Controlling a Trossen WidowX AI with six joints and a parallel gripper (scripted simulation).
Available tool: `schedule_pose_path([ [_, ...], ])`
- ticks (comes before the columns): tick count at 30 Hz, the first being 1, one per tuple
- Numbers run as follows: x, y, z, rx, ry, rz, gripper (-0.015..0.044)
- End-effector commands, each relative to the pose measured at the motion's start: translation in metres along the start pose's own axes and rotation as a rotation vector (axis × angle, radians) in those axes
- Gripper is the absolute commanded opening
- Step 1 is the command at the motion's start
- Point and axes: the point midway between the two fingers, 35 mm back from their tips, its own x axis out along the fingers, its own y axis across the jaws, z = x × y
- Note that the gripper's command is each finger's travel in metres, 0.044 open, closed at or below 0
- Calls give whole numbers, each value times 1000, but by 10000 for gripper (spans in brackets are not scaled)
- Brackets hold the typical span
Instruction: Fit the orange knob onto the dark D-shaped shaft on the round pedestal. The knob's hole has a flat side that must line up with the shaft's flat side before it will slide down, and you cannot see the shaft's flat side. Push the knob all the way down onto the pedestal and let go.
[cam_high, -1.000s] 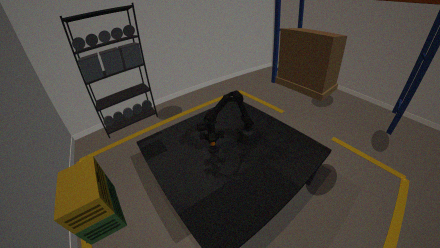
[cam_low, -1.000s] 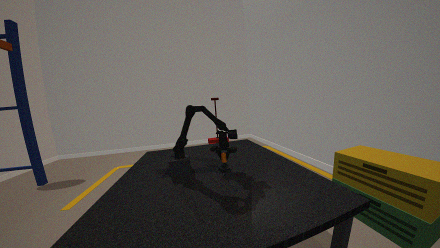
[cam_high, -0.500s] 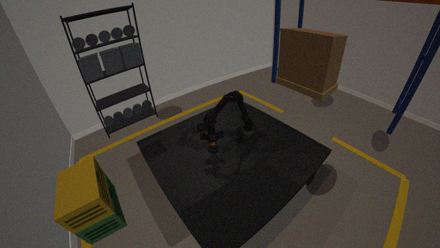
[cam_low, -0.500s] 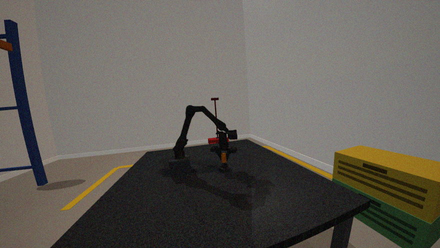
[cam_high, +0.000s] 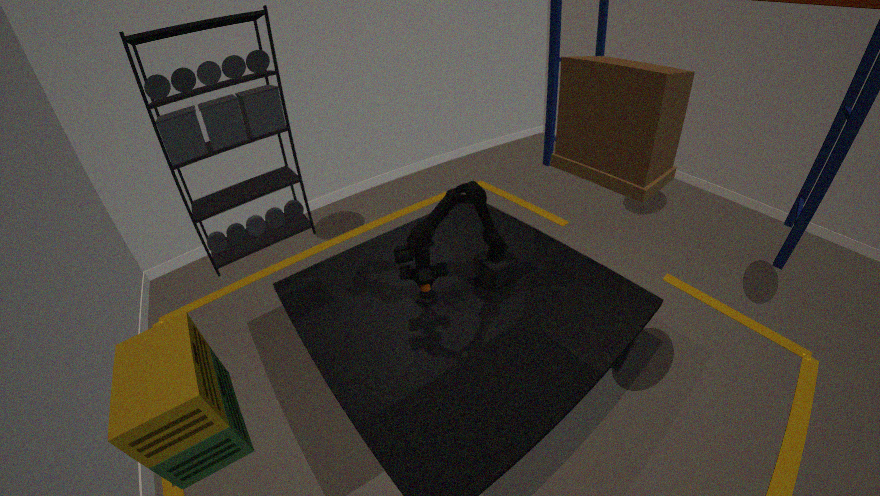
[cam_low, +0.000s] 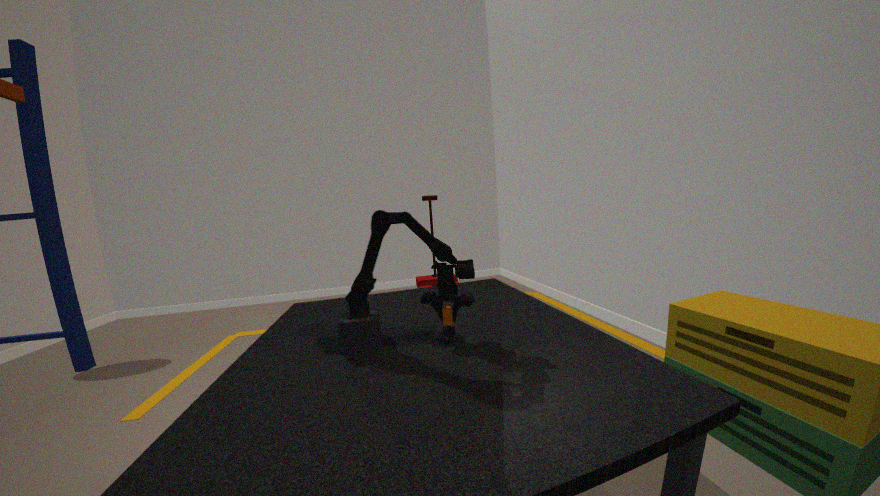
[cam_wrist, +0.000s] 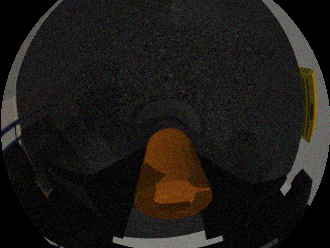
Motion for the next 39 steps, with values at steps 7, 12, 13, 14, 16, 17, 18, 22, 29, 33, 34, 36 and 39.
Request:
schedule_pose_path([
  [7, -5, -1, 1, -60, -1, -1, 0],
  [12, -5, -3, 1, -216, -1, -1, 0],
  [13, -4, -3, 1, -216, -1, -1, 0],
  [14, -4, -3, 1, -216, -1, -1, 0],
  [16, -3, -2, 1, -216, -1, -1, 0],
  [17, -2, -2, 1, -216, -1, -1, 0],
  [18, -2, -2, 1, -216, -1, -1, 0],
  [22, -1, -1, 0, -216, -1, -1, 0],
  [29, 0, 0, 0, -216, -1, -1, 0],
  [33, 0, -1, 1, -216, -1, -1, 0],
  [34, 0, -1, 1, -216, -1, -1, 0],
  [36, 0, -1, 1, -216, -1, -1, 0],
  [39, 1, -1, 1, -216, -1, -1, 0],
])
